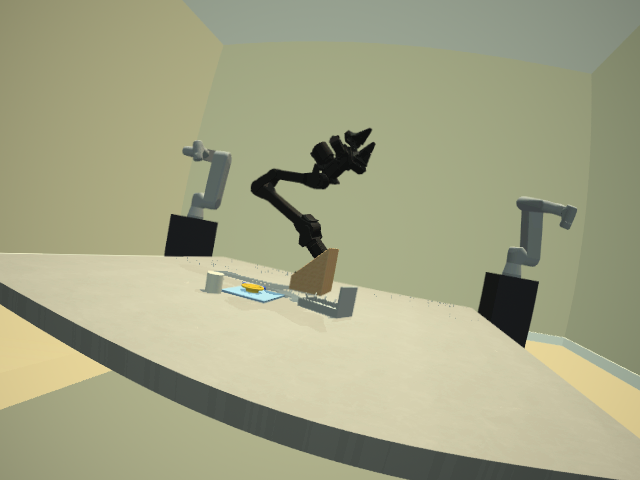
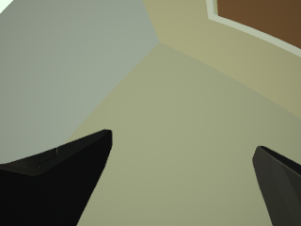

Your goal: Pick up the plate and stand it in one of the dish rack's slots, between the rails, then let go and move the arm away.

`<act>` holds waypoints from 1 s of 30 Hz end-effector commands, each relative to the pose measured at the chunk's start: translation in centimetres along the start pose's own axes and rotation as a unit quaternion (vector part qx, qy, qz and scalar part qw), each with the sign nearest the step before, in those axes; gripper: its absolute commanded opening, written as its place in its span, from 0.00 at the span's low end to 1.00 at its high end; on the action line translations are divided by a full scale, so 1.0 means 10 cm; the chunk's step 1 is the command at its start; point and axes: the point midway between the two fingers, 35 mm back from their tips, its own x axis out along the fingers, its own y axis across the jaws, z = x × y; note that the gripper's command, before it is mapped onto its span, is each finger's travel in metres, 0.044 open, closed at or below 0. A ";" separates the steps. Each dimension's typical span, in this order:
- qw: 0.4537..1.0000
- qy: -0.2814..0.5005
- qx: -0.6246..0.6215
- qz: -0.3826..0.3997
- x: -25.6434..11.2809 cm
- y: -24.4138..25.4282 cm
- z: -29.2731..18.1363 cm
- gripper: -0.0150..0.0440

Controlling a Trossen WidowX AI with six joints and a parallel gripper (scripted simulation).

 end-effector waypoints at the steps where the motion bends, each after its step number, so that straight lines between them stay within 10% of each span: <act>1: 1.000 0.000 0.000 -0.001 0.00 -0.01 0.00 0.93; 30: 0.899 0.047 -0.096 -0.424 -0.06 -1.78 0.73 0.93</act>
